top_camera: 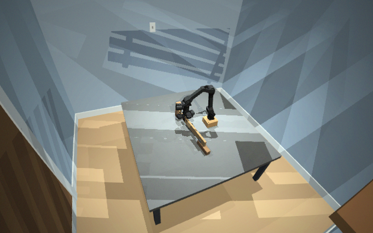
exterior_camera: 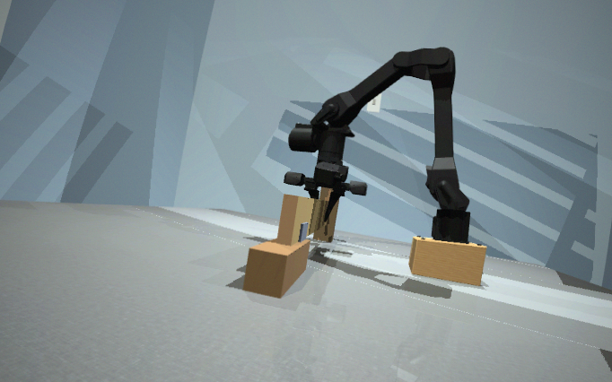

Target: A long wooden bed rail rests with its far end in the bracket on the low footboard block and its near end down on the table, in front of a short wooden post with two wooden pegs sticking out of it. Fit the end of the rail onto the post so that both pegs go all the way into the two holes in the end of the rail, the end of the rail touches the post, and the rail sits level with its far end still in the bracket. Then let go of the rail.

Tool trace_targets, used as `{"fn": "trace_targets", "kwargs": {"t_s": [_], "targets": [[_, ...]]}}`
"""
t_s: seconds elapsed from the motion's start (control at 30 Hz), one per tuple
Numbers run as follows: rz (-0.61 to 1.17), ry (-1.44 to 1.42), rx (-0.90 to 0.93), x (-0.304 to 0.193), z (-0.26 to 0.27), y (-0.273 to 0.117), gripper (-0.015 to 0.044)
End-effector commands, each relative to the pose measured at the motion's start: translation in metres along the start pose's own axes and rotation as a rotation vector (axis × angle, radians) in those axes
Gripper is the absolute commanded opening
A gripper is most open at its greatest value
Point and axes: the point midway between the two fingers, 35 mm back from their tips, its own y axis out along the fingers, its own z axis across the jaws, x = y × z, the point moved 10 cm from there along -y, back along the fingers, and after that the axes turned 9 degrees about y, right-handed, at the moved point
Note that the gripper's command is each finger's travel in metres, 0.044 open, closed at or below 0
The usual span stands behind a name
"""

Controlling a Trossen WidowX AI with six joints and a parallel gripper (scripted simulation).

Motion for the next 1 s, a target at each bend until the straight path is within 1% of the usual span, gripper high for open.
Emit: {"fn": "trace_targets", "kwargs": {"t_s": [0.0,0.97], "targets": [[-0.002,0.000,-0.005,-0.0002,-0.0002,-0.0021,0.0000],[-0.001,0.000,-0.005,-0.0087,-0.0022,-0.0017,0.0000]]}}
